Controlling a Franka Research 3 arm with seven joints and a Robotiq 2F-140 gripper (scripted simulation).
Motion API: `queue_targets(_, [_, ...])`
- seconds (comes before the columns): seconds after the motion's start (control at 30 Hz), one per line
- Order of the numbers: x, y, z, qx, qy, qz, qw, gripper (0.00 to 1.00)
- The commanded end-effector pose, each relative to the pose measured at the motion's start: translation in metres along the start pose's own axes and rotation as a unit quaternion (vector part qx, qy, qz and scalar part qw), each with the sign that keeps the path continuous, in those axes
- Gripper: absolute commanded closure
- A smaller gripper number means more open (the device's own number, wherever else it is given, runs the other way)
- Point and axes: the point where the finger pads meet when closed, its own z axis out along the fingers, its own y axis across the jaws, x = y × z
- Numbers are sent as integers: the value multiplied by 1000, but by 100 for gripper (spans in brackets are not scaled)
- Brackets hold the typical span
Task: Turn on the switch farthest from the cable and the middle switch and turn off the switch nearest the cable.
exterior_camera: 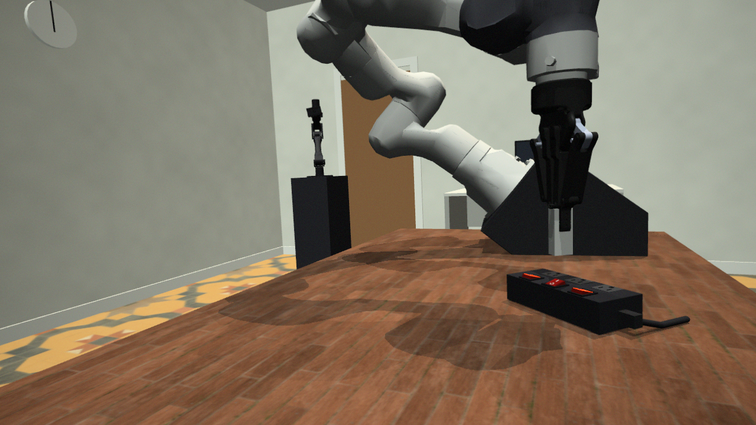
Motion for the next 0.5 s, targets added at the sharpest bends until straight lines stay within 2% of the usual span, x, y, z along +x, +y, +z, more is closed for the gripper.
queue_targets(0.0, [1, 1, -2, -6, -1, 139, 990, 100])
queue_targets(0.23, [0, 1, -5, 2, 3, 233, 972, 100])
queue_targets(0.47, [-2, 2, -7, 11, 6, 328, 945, 100])
